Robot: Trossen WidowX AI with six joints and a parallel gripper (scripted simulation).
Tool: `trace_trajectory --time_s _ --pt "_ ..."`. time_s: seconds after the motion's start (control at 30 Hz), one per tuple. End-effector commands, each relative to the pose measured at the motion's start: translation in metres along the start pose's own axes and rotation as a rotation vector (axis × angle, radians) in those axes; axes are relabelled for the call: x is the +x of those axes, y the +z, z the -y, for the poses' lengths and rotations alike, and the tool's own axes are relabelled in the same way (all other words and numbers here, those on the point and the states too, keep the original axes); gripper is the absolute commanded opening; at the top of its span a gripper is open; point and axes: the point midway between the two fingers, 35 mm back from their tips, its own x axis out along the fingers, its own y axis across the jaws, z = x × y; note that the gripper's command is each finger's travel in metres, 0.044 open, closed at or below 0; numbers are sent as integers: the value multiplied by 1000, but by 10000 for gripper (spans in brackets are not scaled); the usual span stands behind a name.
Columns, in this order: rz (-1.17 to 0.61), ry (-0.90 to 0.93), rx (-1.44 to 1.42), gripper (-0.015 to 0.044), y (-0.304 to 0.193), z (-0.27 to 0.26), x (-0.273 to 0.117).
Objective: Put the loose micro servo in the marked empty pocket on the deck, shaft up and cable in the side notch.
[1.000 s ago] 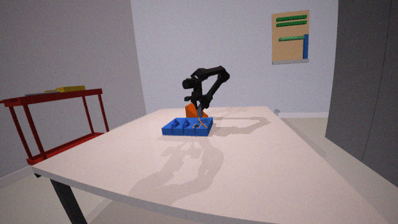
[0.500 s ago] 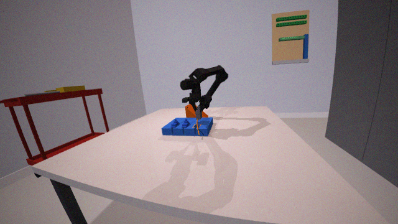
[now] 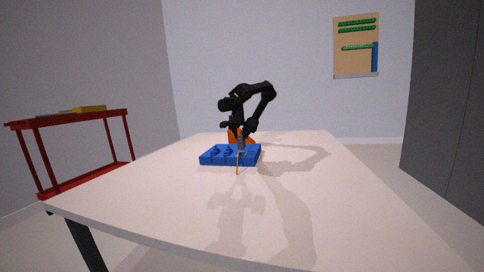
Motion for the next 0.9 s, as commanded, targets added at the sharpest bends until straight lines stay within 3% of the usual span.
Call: trace_trajectory --time_s 0.0,0.87 --pt "11 0 5 0 11 0 -4" --pt "11 0 4 0 13 -1 16"
